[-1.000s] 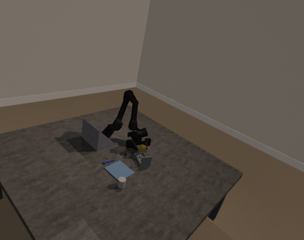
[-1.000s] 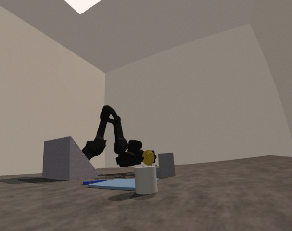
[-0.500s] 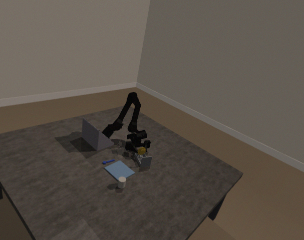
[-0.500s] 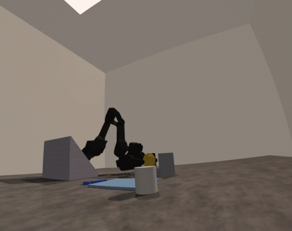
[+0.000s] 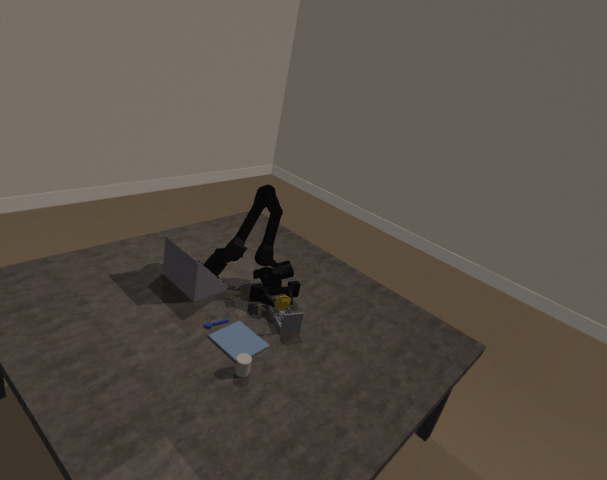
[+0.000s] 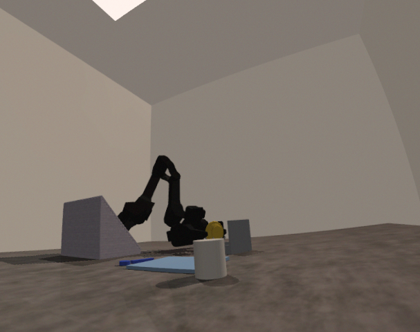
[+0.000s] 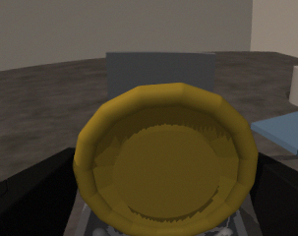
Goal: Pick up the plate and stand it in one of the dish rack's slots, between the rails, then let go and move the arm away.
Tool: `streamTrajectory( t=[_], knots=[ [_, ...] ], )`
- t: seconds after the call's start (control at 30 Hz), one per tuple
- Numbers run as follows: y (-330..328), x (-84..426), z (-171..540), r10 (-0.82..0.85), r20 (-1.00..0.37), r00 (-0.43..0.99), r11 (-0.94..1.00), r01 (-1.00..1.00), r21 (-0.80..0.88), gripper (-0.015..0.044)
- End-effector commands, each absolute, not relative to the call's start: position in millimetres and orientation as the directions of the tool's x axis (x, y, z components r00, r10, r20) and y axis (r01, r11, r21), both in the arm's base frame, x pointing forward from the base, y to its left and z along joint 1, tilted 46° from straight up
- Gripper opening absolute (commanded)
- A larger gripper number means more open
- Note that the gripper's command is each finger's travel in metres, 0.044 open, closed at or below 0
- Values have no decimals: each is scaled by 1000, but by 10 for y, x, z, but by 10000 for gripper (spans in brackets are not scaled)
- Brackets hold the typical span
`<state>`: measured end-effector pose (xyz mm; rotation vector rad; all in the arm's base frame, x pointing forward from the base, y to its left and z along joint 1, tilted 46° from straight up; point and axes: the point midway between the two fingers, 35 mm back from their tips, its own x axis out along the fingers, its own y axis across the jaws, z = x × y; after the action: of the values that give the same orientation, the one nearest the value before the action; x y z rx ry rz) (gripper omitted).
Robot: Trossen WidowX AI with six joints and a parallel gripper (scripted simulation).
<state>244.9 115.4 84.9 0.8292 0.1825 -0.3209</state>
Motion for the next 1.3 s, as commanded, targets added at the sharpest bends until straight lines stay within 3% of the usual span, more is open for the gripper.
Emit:
streamTrajectory(
  t=[0.0, 0.4, 0.67, 1.07, 1.27],
  knots=[
    [1154, 2449, 848, -208, -283, 936, 631, 349, 692, 79],
    [1154, 2449, 848, -208, -283, 936, 631, 349, 692, 394],
    [1123, 2468, 887, -210, -287, 935, 631, 353, 691, 400],
    [361, 2590, 1630, -224, -281, 933, 646, 358, 674, 400],
    [298, 2593, 1663, -227, -287, 931, 662, 364, 655, 400]
  ],
)
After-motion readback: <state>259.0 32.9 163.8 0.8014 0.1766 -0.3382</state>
